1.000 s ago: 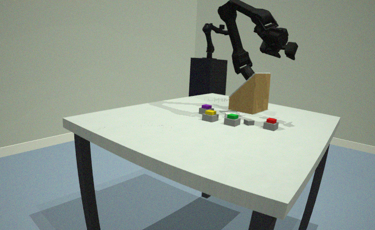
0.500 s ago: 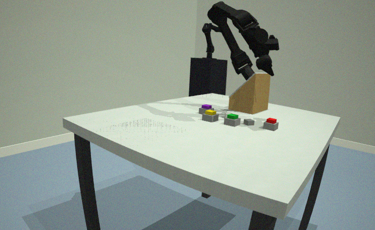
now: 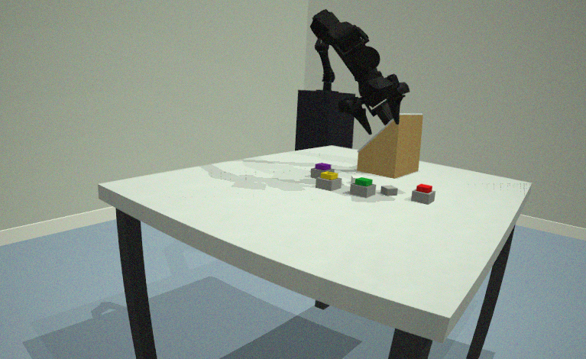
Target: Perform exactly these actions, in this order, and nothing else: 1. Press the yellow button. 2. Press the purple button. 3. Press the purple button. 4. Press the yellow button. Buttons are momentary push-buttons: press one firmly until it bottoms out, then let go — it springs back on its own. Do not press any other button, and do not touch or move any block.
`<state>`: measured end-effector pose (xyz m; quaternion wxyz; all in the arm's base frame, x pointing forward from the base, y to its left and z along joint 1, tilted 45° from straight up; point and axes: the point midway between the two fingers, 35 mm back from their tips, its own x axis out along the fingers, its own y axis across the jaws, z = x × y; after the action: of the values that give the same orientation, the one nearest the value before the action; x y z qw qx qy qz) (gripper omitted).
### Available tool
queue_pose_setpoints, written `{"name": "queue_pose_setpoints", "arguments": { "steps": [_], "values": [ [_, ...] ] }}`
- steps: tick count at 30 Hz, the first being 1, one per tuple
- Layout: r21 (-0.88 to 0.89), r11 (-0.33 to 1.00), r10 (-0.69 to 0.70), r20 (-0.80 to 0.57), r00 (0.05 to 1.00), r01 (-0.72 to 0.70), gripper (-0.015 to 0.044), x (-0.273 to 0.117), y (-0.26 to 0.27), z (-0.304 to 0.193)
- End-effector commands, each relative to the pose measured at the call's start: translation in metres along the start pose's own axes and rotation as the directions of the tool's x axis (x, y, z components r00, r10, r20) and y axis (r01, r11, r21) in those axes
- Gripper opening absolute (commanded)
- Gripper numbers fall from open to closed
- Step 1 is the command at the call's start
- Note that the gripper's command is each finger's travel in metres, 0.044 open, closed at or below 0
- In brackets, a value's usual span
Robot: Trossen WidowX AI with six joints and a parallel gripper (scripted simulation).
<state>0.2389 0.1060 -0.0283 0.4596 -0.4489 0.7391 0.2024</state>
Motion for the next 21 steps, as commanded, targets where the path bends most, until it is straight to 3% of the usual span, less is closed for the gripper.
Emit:
{"name": "queue_pose_setpoints", "arguments": {
  "steps": [1,7,21],
  "values": [
    [0.553,0.807,-0.229,-0.033,0.973,0.209,0.0400,-0.005,-0.071,-0.031],
    [0.804,0.523,-0.351,-0.098,0.931,0.282,0.0400,-0.010,-0.111,-0.056],
    [0.807,0.519,-0.352,-0.099,0.931,0.282,0.0400,-0.010,-0.112,-0.057]
  ]
}}
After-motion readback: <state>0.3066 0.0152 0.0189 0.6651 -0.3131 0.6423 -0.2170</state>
